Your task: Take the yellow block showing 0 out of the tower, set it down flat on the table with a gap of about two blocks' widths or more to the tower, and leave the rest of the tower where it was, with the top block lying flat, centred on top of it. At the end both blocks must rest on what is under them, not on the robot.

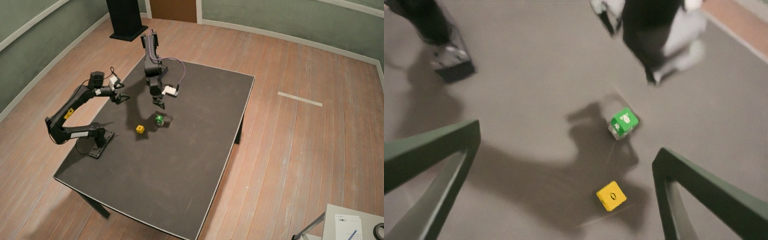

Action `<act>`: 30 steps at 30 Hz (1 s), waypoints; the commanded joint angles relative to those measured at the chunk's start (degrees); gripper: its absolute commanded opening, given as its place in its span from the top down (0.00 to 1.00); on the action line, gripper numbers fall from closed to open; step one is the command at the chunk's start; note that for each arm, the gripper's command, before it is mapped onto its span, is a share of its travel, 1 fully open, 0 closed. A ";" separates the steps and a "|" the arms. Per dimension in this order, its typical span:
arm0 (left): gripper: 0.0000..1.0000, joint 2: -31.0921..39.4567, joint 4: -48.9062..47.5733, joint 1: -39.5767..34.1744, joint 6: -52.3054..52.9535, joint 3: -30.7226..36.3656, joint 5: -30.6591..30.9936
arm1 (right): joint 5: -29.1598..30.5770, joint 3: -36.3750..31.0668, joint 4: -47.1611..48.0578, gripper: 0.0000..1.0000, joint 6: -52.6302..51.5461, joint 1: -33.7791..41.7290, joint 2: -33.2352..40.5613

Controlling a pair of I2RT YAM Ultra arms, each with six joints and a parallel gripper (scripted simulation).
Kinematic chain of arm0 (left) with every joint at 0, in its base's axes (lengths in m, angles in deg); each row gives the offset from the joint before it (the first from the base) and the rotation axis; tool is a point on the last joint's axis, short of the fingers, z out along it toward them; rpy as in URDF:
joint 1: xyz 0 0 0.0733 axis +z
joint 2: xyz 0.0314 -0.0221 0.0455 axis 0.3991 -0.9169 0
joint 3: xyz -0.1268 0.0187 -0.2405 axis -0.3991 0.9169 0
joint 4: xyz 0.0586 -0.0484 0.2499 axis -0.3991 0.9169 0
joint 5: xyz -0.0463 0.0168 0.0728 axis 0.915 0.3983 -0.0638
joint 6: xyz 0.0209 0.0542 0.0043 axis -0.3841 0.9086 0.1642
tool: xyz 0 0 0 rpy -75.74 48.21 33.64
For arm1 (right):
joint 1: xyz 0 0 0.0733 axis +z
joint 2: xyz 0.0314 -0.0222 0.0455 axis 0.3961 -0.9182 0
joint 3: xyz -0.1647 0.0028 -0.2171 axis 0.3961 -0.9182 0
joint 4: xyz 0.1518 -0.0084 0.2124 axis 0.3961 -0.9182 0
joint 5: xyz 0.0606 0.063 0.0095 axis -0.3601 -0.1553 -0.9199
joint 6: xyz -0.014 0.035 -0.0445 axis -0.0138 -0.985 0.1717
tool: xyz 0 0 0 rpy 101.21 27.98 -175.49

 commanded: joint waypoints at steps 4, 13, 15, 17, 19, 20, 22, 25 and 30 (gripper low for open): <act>0.00 16.23 -6.75 3.18 6.51 9.84 -12.13 | -4.50 3.54 4.76 0.00 1.91 -7.02 -11.54; 0.00 33.26 -17.99 8.68 19.98 20.21 -20.63 | -8.21 4.64 8.21 0.00 3.00 -14.46 -23.27; 0.00 37.04 -21.60 10.68 24.08 22.62 -21.29 | -8.86 5.01 8.89 0.00 3.21 -16.00 -25.96; 0.00 40.51 -25.89 12.90 28.68 24.88 -20.24 | -9.45 5.33 9.47 0.00 3.41 -17.41 -28.36; 0.00 43.70 -30.05 15.38 33.14 26.94 -19.63 | -10.03 5.59 10.02 0.00 3.61 -18.77 -30.57; 0.00 45.71 -32.50 17.04 35.83 28.08 -19.22 | -10.41 5.69 10.40 0.00 3.74 -19.72 -32.01; 0.00 47.67 -35.07 18.78 38.53 29.23 -18.59 | -10.78 5.79 10.76 0.00 3.85 -20.63 -33.41; 0.00 51.43 -42.64 23.19 45.38 32.13 -14.65 | -11.46 6.17 11.39 0.00 4.05 -22.07 -35.93; 0.00 57.16 -53.97 33.03 53.94 36.85 -6.19 | -12.11 6.59 12.03 0.00 4.16 -24.28 -39.63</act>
